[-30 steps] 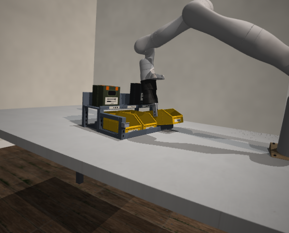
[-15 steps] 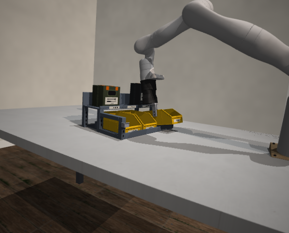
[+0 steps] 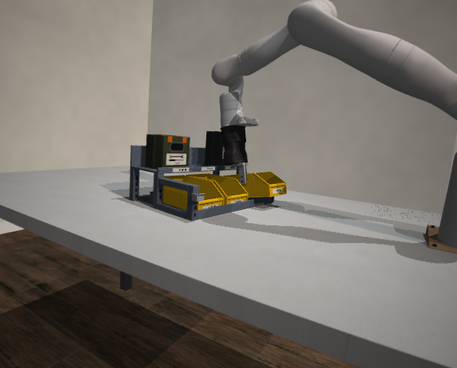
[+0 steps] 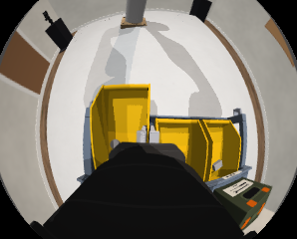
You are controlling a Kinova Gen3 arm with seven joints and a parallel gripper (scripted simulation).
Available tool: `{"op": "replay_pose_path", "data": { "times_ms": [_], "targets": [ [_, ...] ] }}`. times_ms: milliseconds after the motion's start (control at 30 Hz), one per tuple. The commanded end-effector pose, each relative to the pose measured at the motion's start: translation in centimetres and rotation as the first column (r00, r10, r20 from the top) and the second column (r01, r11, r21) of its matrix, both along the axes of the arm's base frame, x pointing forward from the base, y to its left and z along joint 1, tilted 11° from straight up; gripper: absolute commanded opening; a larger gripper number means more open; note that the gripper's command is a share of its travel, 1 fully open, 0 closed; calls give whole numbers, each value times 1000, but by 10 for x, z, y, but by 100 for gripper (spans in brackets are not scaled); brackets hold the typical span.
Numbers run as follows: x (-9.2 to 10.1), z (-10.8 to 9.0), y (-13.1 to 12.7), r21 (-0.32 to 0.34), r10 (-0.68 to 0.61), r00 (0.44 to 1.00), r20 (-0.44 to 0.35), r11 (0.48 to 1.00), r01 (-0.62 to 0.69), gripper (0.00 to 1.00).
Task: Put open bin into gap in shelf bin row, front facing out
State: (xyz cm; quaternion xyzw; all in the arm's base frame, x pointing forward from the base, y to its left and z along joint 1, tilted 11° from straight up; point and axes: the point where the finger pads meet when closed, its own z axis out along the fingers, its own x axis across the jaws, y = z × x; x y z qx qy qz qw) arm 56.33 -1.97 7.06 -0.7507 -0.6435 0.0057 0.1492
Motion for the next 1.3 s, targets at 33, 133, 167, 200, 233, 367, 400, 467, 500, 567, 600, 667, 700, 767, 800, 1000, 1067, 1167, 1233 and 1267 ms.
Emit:
{"op": "replay_pose_path", "data": {
  "times_ms": [33, 133, 167, 200, 233, 367, 400, 467, 500, 567, 600, 667, 700, 767, 800, 1000, 1067, 1167, 1233, 1267],
  "targets": [
    [3, 1, -1, -2, -1, 1000, 7, 1000, 1, 0],
    [3, 1, -1, -2, -2, 1000, 9, 1000, 2, 0],
    [4, 1, -1, -2, -2, 1000, 10, 1000, 2, 0],
    [4, 1, -1, -2, -2, 1000, 11, 1000, 2, 0],
    [5, 1, -1, -2, -2, 1000, 12, 1000, 2, 0],
    [7, 0, -2, -3, -3, 1000, 16, 1000, 3, 0],
    [7, 0, -2, -3, -3, 1000, 17, 1000, 3, 0],
    [8, 0, -2, -3, -3, 1000, 19, 1000, 3, 0],
    [8, 0, -2, -4, -4, 1000, 19, 1000, 4, 0],
    [8, 0, -2, -4, -4, 1000, 20, 1000, 4, 0],
    [8, 0, -2, -4, -4, 1000, 21, 1000, 4, 0],
    [8, 0, -2, -4, -4, 1000, 21, 1000, 4, 0],
    [8, 0, -2, -4, -4, 1000, 21, 1000, 4, 0],
    [9, 0, -2, -4, -4, 1000, 21, 1000, 4, 0],
    [9, 0, -2, -4, -4, 1000, 21, 1000, 4, 0],
    [9, 0, -2, -4, -4, 1000, 22, 1000, 4, 0],
    [9, 0, -2, -4, -4, 1000, 22, 1000, 4, 0],
    [9, 0, -2, -4, -4, 1000, 22, 1000, 4, 0],
    [9, 0, -2, -4, -4, 1000, 22, 1000, 4, 0],
    [9, 0, -2, -4, -4, 1000, 22, 1000, 4, 0]
  ]
}}
